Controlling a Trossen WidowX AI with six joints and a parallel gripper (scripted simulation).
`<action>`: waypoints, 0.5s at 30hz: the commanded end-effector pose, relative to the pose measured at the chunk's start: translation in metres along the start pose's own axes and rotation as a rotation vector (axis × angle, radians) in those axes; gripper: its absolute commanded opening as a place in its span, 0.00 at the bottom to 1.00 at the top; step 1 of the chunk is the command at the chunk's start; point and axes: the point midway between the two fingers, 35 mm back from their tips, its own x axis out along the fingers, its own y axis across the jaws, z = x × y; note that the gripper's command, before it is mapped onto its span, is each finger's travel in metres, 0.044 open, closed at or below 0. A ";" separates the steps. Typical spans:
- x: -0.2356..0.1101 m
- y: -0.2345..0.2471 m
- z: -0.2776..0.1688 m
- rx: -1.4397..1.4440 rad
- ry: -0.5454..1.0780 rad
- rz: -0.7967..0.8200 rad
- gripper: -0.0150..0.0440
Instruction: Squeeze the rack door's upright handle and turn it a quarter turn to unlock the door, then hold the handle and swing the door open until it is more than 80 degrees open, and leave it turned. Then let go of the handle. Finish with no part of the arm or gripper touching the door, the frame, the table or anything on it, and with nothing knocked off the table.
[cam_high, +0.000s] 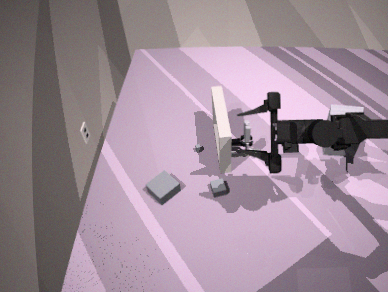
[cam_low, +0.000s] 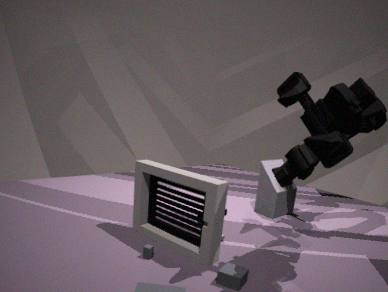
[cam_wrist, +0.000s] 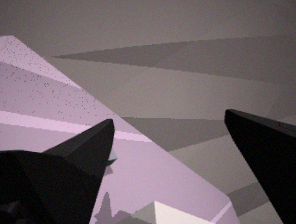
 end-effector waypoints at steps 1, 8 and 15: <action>0.000 0.000 0.000 -0.001 0.002 0.000 0.89; 0.016 -0.004 -0.023 -0.041 0.144 0.021 0.74; 0.031 -0.011 -0.056 -0.086 0.342 0.067 0.74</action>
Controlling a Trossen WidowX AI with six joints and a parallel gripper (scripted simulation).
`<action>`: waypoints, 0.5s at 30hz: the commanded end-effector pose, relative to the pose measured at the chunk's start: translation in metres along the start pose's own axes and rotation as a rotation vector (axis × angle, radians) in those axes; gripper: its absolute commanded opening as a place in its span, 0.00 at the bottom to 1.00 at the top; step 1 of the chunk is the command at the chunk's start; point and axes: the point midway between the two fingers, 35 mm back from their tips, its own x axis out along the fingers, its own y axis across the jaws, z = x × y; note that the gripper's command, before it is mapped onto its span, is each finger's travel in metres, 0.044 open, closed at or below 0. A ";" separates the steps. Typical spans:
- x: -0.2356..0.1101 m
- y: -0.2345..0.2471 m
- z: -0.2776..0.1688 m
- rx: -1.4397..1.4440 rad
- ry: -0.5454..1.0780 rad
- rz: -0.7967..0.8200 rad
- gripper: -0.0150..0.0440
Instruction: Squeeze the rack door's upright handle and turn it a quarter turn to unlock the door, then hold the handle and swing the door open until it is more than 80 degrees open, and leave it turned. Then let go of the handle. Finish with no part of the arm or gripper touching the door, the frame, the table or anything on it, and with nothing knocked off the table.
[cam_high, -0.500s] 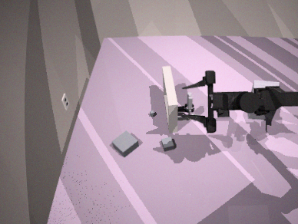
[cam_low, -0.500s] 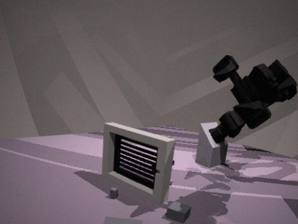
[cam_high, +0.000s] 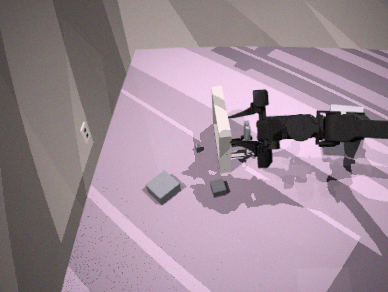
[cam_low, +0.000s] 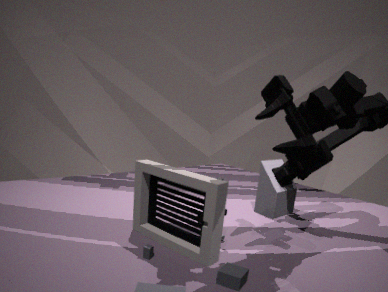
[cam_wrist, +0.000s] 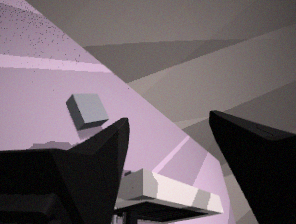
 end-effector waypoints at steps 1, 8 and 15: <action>0.015 -0.004 -0.019 -0.026 0.127 0.033 0.74; 0.029 -0.009 -0.048 -0.046 0.314 0.100 0.74; 0.037 -0.014 -0.077 -0.040 0.489 0.182 0.74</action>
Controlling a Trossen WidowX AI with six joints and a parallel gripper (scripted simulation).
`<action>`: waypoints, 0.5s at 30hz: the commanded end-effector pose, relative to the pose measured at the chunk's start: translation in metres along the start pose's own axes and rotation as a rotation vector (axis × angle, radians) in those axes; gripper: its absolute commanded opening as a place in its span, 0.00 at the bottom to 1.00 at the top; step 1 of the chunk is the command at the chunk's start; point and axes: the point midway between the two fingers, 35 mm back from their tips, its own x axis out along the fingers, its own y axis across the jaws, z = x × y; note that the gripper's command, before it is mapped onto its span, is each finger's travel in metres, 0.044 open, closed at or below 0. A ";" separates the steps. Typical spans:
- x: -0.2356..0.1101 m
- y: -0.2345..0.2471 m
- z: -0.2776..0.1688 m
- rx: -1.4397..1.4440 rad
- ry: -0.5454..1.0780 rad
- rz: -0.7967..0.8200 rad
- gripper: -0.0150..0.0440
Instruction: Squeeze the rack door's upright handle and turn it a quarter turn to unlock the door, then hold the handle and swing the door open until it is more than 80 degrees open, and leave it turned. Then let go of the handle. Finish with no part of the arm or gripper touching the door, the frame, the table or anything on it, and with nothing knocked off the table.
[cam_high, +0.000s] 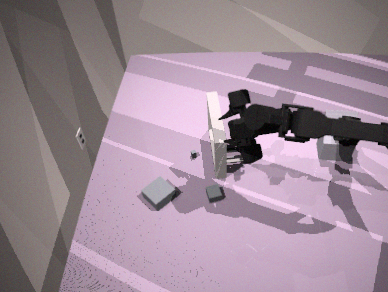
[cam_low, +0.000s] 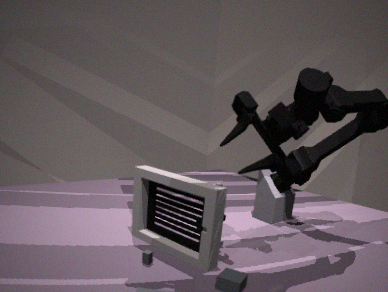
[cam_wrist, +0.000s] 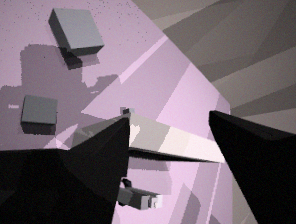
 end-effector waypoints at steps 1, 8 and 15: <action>0.012 -0.004 -0.016 0.006 0.113 0.060 0.74; 0.023 -0.008 -0.039 0.034 0.265 0.164 0.74; 0.028 -0.011 -0.061 0.106 0.402 0.271 0.74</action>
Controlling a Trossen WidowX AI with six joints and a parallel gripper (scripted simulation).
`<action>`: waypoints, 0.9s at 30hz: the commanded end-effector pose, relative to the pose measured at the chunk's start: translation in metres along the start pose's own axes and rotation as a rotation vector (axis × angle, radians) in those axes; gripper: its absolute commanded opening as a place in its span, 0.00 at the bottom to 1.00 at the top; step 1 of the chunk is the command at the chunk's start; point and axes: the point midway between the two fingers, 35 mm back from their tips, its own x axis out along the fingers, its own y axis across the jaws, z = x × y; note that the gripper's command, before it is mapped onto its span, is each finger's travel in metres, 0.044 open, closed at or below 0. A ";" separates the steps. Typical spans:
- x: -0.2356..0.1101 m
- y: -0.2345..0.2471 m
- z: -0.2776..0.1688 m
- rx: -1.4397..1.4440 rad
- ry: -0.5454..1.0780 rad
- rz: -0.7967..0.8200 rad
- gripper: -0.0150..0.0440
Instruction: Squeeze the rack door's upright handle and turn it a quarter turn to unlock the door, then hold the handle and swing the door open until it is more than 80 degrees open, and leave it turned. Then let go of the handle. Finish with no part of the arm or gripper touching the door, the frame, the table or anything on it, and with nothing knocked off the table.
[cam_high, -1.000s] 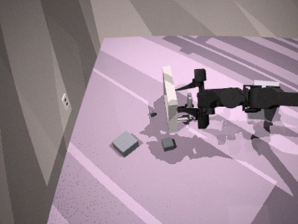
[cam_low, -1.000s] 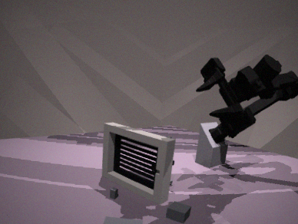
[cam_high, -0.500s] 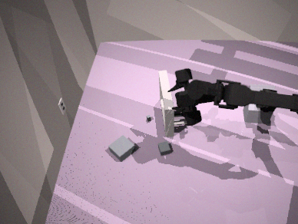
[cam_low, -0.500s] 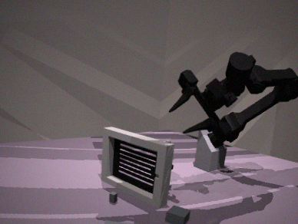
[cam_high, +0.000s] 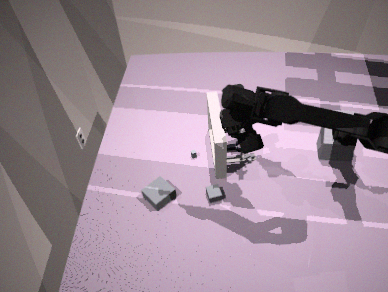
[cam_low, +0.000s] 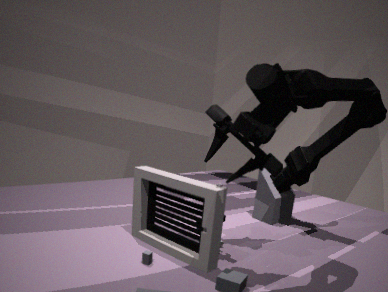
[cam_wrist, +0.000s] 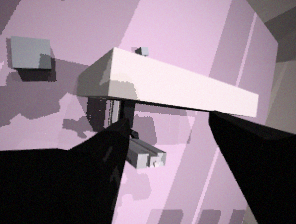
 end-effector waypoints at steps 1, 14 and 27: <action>0.008 -0.005 -0.013 0.048 0.085 0.078 0.74; 0.014 -0.011 -0.036 0.173 0.257 0.327 0.74; 0.010 -0.017 -0.045 0.316 0.329 0.562 0.74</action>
